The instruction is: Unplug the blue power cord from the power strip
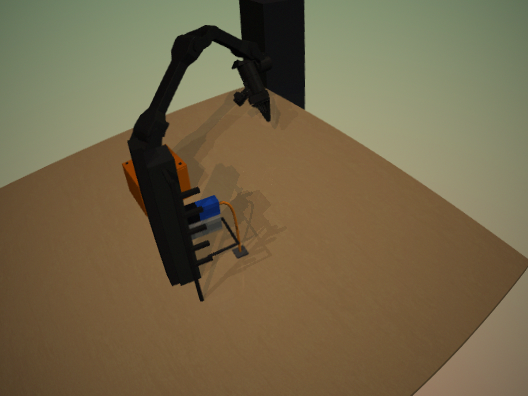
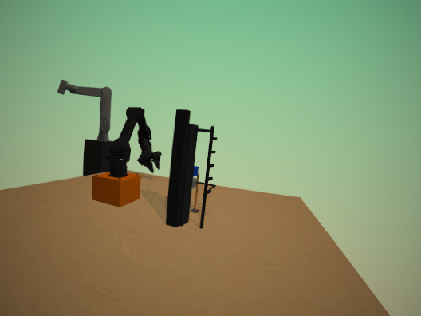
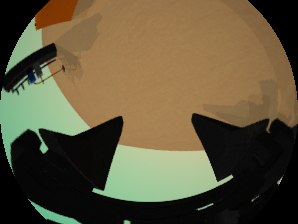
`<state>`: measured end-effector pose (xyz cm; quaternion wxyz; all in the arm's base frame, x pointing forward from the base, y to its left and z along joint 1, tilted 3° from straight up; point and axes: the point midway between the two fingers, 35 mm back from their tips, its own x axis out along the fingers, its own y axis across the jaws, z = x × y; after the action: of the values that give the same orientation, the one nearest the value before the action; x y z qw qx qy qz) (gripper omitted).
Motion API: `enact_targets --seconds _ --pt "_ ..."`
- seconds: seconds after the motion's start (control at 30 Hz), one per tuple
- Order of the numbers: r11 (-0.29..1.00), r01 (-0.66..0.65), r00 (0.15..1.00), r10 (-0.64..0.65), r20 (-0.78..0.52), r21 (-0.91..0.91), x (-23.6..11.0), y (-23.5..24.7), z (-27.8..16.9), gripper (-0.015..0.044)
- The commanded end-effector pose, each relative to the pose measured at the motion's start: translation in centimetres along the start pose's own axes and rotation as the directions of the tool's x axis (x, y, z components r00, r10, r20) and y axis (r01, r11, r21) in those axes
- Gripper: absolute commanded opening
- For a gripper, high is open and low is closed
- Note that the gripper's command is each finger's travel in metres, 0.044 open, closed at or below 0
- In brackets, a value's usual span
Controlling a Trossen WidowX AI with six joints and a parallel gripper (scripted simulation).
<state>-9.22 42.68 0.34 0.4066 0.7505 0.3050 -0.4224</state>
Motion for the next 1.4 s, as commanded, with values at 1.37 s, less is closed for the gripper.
enact_targets --seconds 1.37 --pt "-0.826 -0.459 0.874 -0.355 0.331 0.326 5.8 53.5 9.8 0.0160"
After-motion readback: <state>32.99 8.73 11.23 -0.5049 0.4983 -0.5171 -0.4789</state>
